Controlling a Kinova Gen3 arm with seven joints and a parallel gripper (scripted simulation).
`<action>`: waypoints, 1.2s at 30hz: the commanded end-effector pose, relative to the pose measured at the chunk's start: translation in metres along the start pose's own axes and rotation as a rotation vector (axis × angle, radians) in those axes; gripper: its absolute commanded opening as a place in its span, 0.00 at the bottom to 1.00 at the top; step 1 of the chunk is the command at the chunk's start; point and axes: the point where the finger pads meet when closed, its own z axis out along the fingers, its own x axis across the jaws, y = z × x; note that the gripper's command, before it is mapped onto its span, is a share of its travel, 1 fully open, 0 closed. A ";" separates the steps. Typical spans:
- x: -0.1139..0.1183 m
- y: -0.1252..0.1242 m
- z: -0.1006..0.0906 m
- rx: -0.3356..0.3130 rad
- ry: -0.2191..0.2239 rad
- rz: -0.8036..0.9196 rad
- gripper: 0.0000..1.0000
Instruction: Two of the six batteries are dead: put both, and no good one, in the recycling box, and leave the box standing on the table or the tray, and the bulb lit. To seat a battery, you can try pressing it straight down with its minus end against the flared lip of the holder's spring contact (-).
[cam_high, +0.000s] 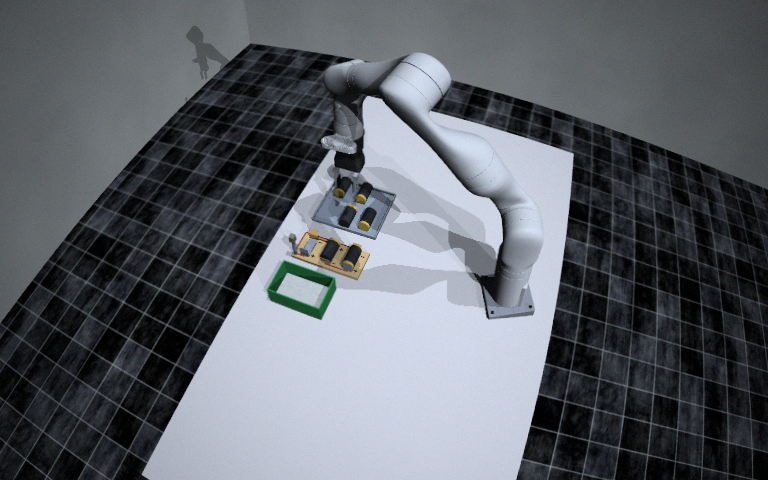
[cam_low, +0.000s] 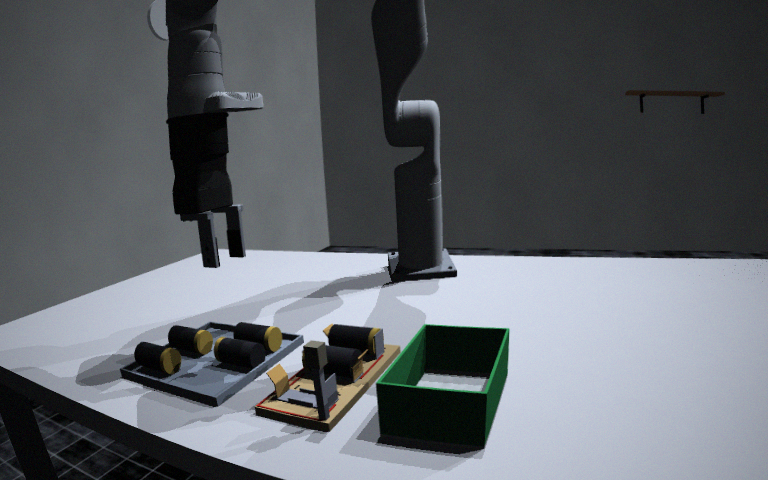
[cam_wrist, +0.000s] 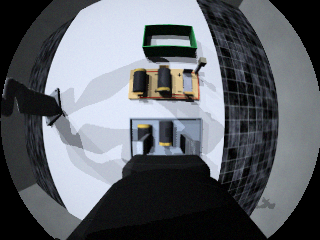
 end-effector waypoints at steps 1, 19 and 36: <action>0.000 0.000 -0.001 0.000 0.002 0.001 0.90; 0.000 0.000 -0.001 0.000 0.002 0.032 0.90; 0.000 0.000 -0.001 0.000 0.002 0.103 0.90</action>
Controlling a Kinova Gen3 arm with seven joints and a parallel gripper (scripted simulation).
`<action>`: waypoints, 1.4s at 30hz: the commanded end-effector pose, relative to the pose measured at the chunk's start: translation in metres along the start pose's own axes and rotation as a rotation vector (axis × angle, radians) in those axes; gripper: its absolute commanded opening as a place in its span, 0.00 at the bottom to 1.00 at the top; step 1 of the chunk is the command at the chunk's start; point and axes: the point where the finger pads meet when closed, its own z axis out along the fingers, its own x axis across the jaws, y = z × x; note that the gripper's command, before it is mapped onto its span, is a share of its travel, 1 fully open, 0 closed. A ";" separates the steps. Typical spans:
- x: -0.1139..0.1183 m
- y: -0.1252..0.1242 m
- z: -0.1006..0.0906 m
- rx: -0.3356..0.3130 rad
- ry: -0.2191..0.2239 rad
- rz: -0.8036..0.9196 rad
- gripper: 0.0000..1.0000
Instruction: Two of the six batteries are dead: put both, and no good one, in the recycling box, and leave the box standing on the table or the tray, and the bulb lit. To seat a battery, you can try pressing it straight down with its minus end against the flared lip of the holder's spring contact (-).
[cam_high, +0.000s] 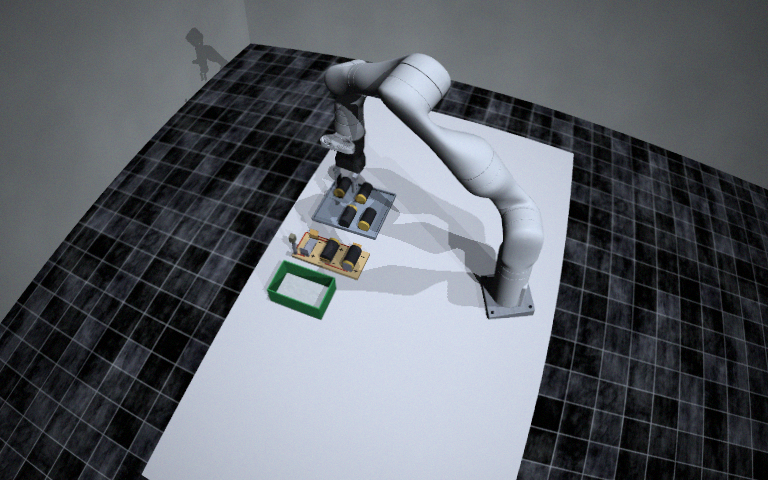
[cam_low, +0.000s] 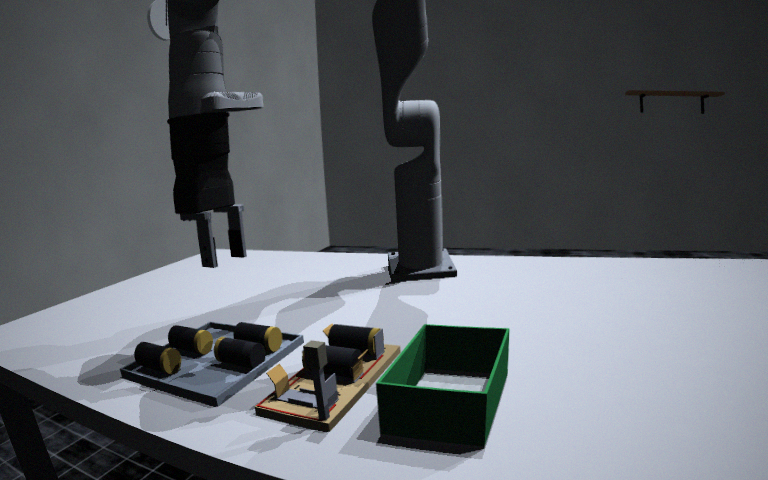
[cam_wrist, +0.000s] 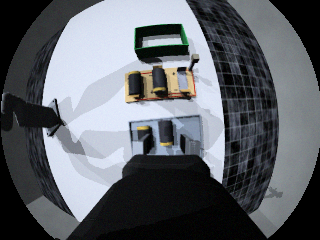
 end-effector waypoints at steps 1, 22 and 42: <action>0.000 0.000 -0.001 0.000 0.001 0.012 0.90; 0.000 0.000 -0.001 0.000 0.001 0.175 0.90; 0.000 0.000 -0.001 0.000 0.001 0.404 0.90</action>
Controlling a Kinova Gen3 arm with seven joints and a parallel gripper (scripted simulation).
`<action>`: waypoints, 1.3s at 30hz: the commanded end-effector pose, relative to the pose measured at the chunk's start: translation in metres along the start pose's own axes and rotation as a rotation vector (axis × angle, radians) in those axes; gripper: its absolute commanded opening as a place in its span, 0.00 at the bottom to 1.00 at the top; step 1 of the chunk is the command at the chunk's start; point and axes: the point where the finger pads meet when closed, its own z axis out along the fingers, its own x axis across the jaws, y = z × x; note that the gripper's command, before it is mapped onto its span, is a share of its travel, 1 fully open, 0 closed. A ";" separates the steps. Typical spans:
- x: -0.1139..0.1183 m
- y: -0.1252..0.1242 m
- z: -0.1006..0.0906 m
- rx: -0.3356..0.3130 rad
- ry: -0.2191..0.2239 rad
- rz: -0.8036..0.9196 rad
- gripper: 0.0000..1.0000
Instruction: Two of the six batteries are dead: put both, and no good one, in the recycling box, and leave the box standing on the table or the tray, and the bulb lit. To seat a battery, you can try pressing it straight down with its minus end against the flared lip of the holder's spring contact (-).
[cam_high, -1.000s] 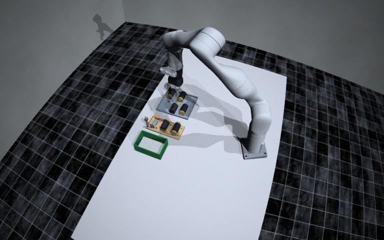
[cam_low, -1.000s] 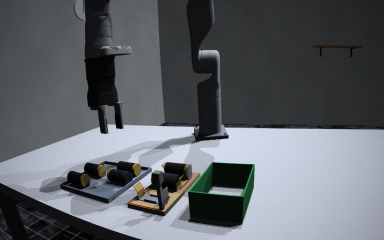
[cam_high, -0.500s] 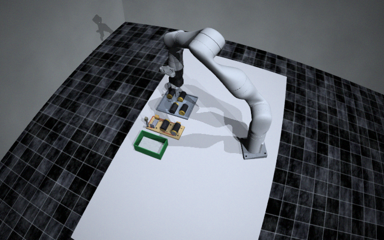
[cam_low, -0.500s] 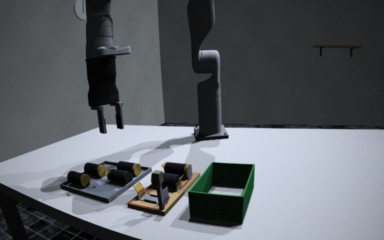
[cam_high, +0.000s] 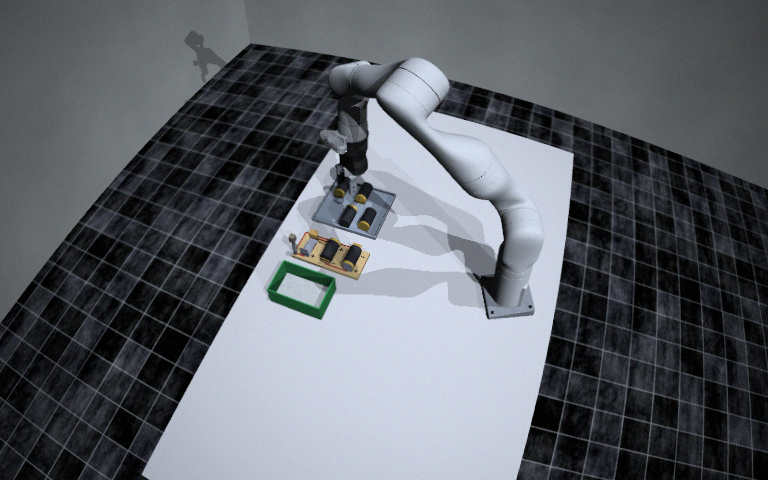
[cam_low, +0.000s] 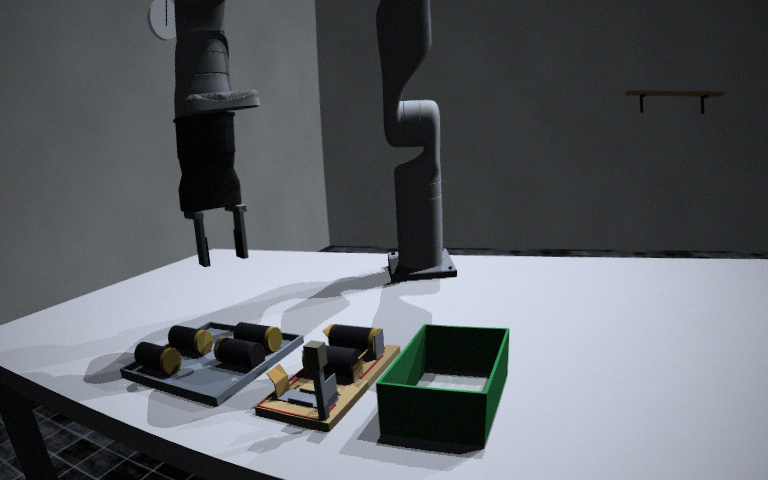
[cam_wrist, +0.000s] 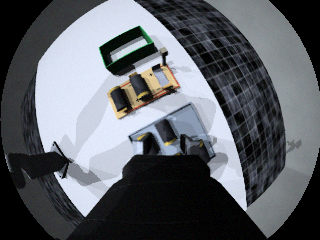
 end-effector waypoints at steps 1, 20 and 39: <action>-0.001 -0.002 0.000 0.000 0.000 0.027 0.90; -0.001 -0.002 0.000 0.000 0.000 0.268 0.90; -0.001 -0.002 0.000 0.000 0.000 0.583 0.90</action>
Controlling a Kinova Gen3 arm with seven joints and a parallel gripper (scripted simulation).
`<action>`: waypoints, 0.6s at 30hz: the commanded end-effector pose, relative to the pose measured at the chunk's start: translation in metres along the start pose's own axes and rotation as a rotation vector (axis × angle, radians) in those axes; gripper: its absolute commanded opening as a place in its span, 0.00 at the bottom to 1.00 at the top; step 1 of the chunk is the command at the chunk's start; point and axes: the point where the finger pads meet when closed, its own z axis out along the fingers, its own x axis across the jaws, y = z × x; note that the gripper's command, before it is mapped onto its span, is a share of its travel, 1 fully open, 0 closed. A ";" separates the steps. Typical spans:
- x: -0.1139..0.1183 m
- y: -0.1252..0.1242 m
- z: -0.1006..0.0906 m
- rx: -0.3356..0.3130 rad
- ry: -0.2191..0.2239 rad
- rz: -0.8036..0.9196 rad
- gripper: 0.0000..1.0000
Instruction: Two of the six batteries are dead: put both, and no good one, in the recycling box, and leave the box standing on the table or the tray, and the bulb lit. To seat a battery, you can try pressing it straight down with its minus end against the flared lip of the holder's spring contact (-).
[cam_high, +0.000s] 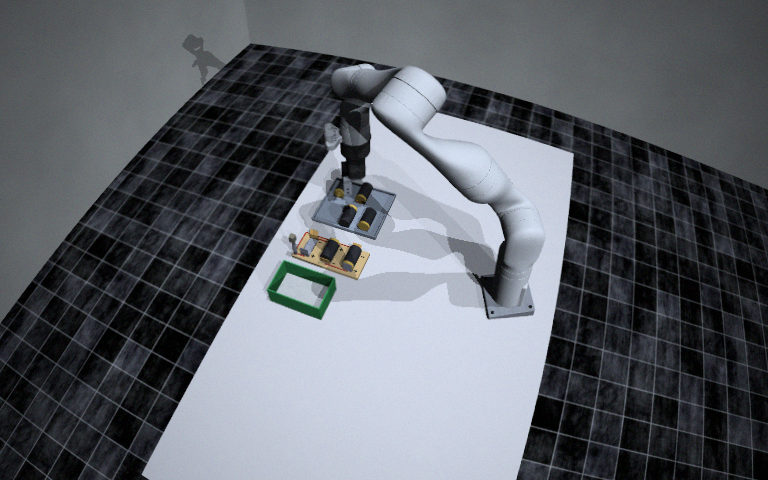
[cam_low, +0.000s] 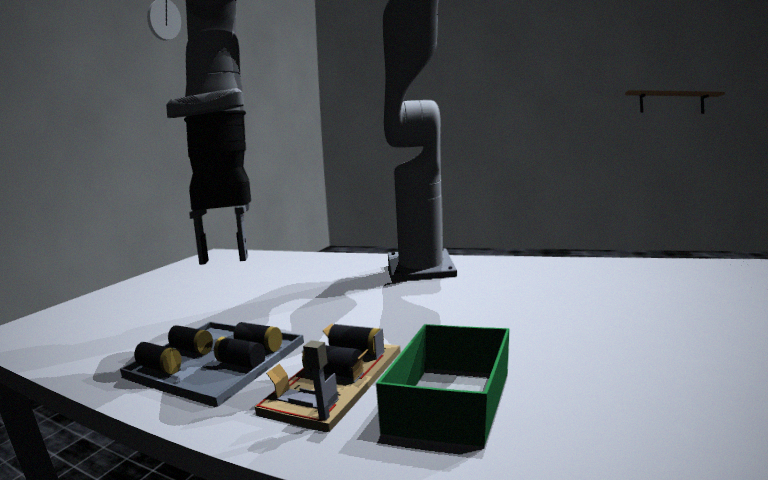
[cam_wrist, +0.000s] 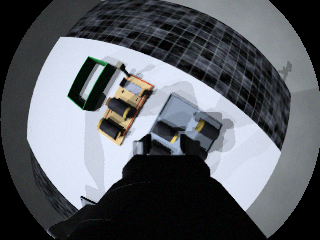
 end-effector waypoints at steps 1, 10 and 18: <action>-0.001 -0.001 0.000 -0.001 0.001 0.034 0.90; -0.001 -0.001 0.000 -0.001 0.001 0.213 0.90; -0.001 -0.001 0.000 -0.001 0.001 0.335 0.90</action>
